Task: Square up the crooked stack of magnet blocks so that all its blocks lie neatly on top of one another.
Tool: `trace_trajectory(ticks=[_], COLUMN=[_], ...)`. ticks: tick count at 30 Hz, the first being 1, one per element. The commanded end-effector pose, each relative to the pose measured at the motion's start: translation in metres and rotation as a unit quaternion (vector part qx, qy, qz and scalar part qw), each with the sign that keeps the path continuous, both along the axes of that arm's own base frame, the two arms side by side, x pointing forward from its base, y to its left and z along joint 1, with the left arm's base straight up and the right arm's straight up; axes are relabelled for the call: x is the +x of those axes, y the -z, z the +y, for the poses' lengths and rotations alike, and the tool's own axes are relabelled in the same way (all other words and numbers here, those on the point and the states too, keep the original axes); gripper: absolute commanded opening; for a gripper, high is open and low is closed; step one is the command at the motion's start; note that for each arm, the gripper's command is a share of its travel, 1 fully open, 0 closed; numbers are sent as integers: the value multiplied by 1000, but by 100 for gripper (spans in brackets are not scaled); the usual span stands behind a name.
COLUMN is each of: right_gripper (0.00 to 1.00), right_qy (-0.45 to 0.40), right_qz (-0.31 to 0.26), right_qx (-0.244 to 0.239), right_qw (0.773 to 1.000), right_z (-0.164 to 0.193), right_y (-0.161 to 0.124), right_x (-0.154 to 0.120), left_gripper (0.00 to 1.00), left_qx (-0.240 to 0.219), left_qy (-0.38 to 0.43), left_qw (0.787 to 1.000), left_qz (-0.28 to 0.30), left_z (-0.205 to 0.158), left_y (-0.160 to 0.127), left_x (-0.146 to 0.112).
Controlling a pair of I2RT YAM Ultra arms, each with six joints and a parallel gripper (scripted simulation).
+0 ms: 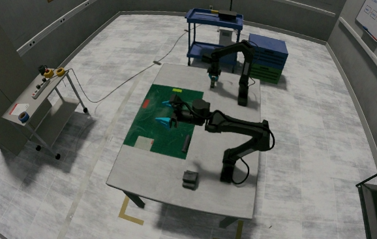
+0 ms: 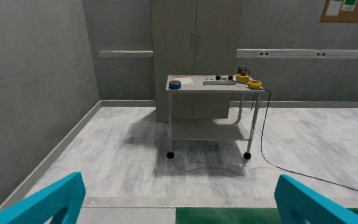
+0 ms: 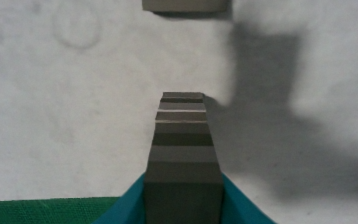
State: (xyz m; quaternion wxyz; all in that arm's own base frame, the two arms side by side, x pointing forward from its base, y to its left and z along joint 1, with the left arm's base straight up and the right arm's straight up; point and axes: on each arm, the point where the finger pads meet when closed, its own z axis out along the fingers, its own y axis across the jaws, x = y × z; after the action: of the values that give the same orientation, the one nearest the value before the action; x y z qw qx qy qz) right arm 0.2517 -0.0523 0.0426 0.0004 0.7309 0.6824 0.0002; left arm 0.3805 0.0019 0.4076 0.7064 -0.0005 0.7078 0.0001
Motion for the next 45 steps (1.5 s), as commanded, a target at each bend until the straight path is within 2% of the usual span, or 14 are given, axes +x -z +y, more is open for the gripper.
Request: trace_trajectory(ticks=[1, 45], right_gripper=[33, 30], right_qy=[5, 5], right_qz=[5, 5], right_qx=[0, 0], right_qw=[1000, 1000], right_z=[-4, -4], right_y=[-6, -6], right_x=[-1, -1], left_gripper=[100, 100], left_qx=[4, 4], left_qy=[1, 1], left_qw=[1000, 1000], left_qz=[-14, -14], left_z=[-2, -2], left_y=[-18, -18], left_x=[-9, -9])
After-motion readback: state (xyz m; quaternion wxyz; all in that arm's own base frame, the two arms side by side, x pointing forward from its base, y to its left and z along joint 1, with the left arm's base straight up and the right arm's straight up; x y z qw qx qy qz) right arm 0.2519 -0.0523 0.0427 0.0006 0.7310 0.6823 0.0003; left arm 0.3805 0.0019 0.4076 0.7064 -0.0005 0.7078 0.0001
